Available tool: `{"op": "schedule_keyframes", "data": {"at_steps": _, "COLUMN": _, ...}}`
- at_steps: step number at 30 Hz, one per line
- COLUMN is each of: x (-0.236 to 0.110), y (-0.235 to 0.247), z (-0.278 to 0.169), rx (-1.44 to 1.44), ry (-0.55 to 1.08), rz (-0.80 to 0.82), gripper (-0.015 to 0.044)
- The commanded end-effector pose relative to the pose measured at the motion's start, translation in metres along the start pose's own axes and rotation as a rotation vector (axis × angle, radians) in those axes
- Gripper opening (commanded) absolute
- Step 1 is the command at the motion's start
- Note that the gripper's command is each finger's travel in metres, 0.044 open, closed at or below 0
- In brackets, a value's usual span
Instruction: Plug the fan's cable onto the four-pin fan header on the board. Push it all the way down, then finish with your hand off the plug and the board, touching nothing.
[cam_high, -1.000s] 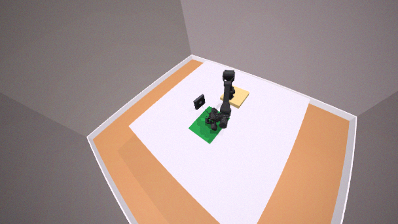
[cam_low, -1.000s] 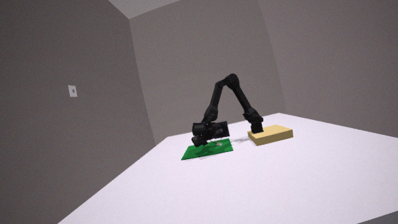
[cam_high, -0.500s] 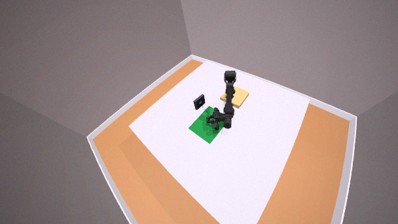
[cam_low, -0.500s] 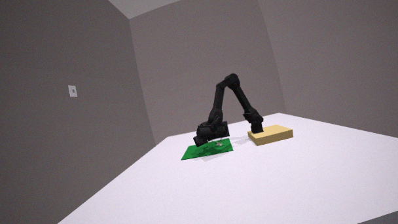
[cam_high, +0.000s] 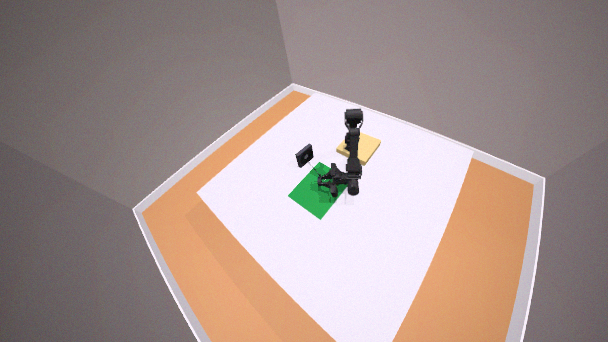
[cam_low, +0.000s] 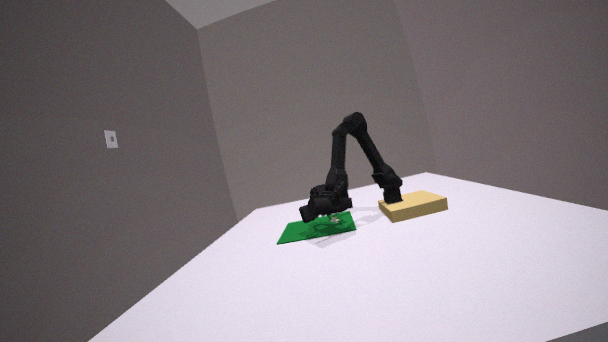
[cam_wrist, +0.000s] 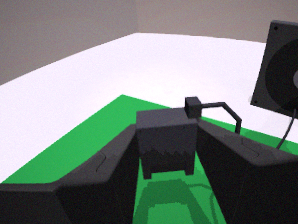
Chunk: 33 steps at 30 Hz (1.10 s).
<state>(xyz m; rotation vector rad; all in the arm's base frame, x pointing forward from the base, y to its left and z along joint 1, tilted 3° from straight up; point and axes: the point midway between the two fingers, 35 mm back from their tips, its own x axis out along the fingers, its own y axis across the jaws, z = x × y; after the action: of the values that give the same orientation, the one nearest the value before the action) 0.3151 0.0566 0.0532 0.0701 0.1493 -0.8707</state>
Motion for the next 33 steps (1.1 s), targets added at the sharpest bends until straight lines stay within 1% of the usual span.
{"op": "schedule_keyframes", "data": {"at_steps": 1, "x": -0.002, "y": -0.0033, "z": -0.0002, "rx": 0.005, "ry": -0.026, "rz": 0.002, "gripper": 0.0}}
{"op": "schedule_keyframes", "data": {"at_steps": 19, "x": -0.0024, "y": -0.0018, "z": 0.0088, "rx": -0.001, "ry": -0.009, "rz": 0.001, "gripper": 0.0}}
{"op": "schedule_keyframes", "data": {"at_steps": 33, "x": 0.0002, "y": -0.0021, "z": 0.0038, "rx": -0.004, "ry": -0.009, "rz": 0.0, "gripper": 0.0}}
